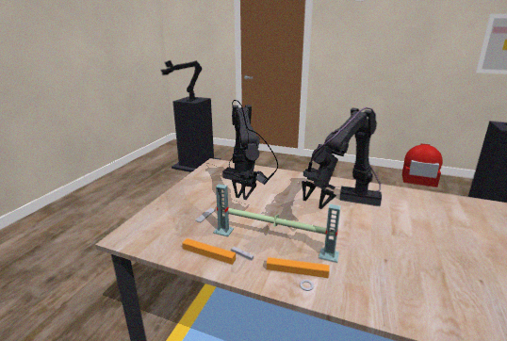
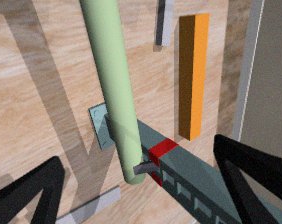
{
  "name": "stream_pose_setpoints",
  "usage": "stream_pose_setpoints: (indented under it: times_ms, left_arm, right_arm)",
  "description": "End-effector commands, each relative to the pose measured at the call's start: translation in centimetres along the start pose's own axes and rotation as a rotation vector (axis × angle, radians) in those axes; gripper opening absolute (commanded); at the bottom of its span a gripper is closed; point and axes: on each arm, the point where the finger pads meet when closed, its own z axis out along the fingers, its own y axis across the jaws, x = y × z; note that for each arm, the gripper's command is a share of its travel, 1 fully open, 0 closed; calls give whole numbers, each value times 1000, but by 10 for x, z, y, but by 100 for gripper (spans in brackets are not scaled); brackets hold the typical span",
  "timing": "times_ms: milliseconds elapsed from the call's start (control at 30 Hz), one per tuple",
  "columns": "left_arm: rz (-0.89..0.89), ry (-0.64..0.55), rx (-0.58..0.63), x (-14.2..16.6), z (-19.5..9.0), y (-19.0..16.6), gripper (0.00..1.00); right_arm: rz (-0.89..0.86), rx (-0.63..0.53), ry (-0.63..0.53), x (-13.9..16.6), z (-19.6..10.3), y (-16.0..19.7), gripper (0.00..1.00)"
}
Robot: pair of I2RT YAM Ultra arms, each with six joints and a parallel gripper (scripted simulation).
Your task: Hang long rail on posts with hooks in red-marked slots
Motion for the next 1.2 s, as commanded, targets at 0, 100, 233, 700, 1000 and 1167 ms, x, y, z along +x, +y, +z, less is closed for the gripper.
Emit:
stream_pose_setpoints:
  times_ms: [0, 100, 233, 700, 1000, 1167]
  left_arm:
    - [-236, -65, 53, -18, -30, 1, 100]
    - [-353, -63, 90, -17, -34, 0, 100]
    - [-462, -37, 107, -11, -34, 2, 100]
    - [-463, 123, -91, 44, -9, 84, 100]
    - [-459, 113, -92, 41, -12, 84, 100]
    - [-459, 113, -92, 41, -12, 84, 100]
  right_arm:
    - [11, 11, -2, 1, -5, -5, 100]
    - [11, 11, -2, 1, -5, -5, 100]
    - [11, 11, -2, 1, -5, -5, 100]
    - [11, 11, -2, 1, -5, -5, 100]
    - [11, 11, -2, 1, -5, -5, 100]
    - [11, 11, -2, 1, -5, -5, 100]
